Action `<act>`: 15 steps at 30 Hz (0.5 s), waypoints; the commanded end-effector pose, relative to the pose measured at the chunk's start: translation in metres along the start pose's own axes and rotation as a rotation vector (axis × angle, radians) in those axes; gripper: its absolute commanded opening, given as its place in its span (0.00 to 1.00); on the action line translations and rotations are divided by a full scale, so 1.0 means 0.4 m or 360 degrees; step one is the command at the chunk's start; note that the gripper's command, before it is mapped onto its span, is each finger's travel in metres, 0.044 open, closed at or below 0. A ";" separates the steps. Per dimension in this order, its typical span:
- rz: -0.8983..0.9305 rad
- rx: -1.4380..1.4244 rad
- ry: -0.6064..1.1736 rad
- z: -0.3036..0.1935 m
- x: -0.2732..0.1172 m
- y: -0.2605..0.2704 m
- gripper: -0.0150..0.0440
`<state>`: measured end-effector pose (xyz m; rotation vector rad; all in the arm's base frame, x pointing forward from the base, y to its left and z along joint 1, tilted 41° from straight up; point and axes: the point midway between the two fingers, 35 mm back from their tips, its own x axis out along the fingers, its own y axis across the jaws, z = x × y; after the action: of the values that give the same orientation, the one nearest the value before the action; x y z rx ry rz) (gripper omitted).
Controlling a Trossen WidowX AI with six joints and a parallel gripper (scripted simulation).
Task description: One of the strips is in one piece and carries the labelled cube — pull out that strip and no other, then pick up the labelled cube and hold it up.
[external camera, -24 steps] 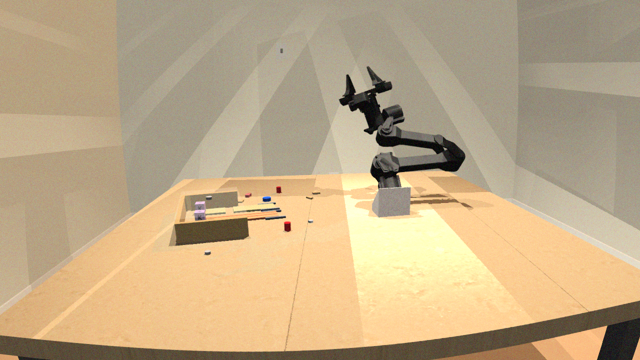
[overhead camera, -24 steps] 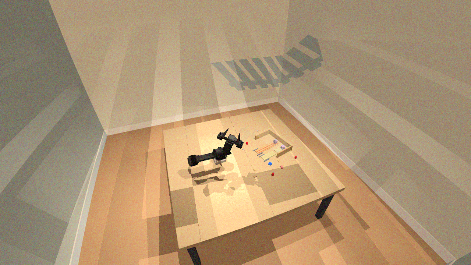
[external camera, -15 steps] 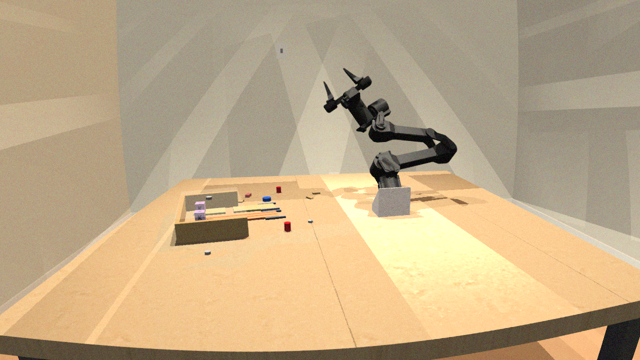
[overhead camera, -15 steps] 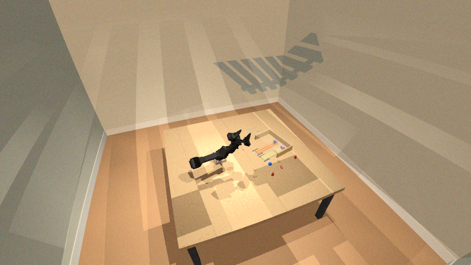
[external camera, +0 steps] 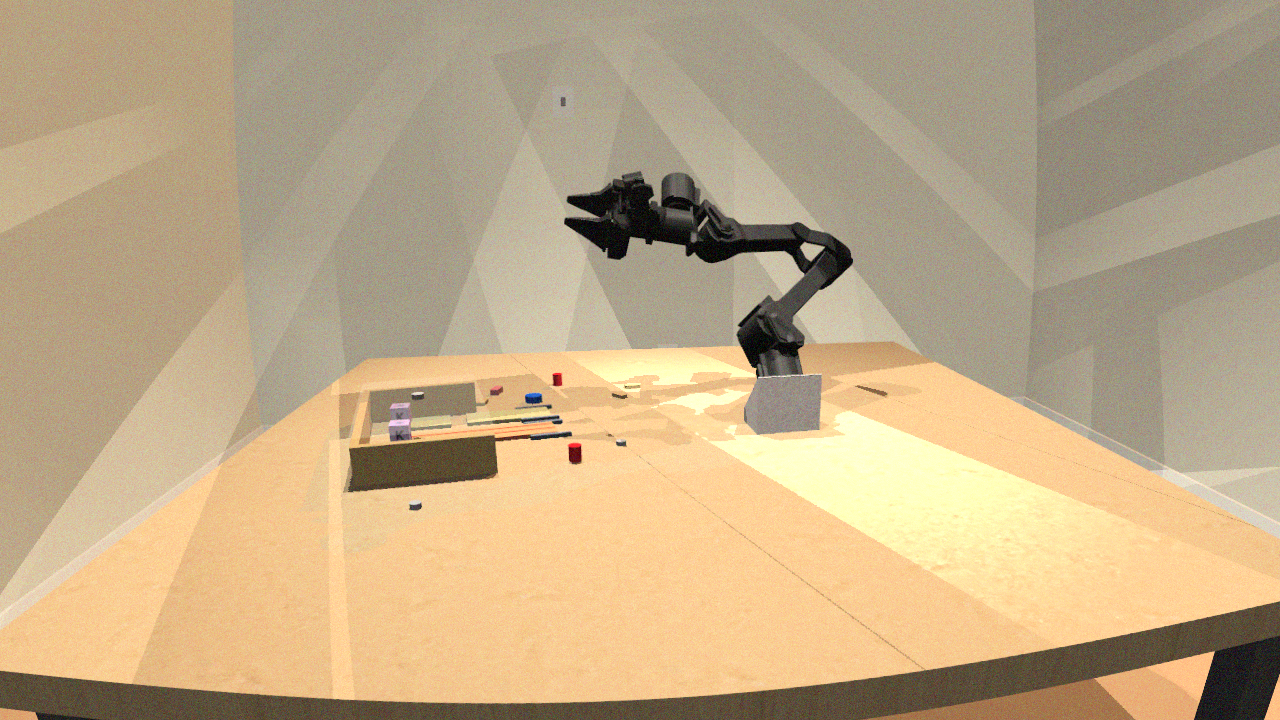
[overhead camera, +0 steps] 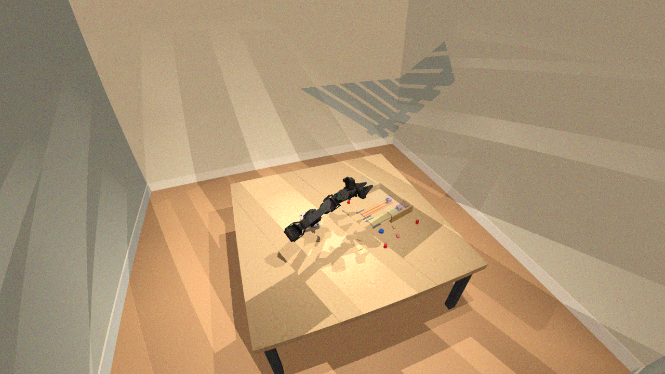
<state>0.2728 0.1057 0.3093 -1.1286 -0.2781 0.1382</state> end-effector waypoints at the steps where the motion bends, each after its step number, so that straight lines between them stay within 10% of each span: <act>1: 0.0312 0.0410 0.0452 -0.049 0.051 0.183 0.93; 15: 0.0190 0.0681 0.1256 -0.116 0.011 0.418 0.93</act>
<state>0.3020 0.1329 0.1661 -0.7306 0.4340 -0.0015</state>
